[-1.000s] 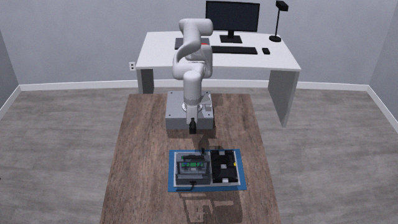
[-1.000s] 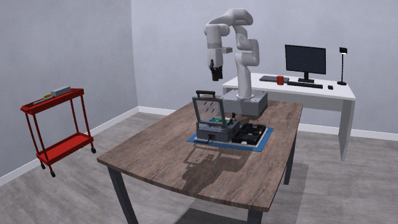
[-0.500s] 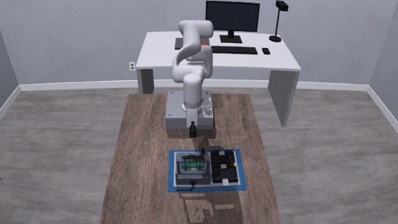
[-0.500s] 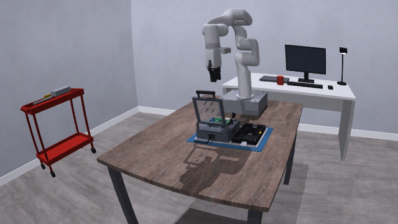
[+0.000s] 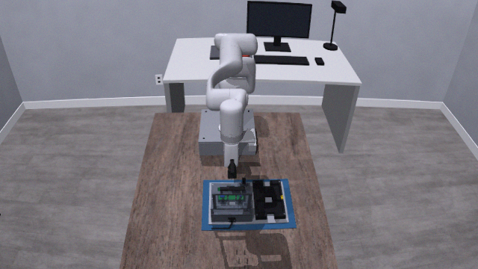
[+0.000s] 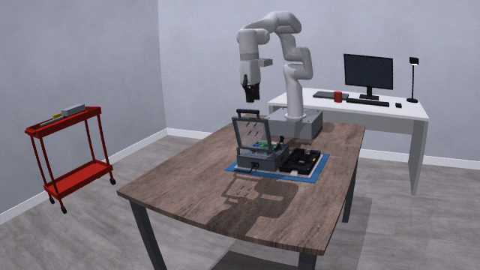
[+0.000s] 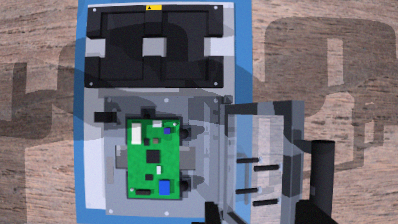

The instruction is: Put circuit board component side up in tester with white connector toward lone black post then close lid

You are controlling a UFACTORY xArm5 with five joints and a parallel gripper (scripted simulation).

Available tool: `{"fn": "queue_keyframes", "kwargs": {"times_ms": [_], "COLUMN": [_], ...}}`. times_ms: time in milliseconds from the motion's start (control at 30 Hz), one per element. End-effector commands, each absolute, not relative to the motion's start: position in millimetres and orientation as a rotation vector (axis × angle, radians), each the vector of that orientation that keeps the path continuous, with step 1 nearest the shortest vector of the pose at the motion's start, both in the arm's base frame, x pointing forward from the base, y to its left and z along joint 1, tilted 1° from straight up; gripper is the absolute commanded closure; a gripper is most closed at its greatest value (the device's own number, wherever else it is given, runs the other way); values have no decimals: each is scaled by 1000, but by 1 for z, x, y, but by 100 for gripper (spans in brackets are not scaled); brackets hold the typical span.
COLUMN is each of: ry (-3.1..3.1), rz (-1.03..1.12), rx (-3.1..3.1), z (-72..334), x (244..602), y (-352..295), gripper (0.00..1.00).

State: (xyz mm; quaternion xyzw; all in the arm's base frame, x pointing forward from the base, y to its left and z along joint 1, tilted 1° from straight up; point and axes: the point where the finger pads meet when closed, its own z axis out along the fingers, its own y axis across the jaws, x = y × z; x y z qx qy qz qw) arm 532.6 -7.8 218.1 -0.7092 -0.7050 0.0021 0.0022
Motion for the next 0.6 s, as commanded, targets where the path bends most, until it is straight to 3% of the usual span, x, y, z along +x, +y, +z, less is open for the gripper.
{"fn": "queue_keyframes", "kwargs": {"times_ms": [0,567], "ry": [-2209,-2209], "rz": [13,13], "rx": [-2222,-2222], "z": [220,220], "x": [564,585], "y": [-8,-8], "gripper": [48,48]}}
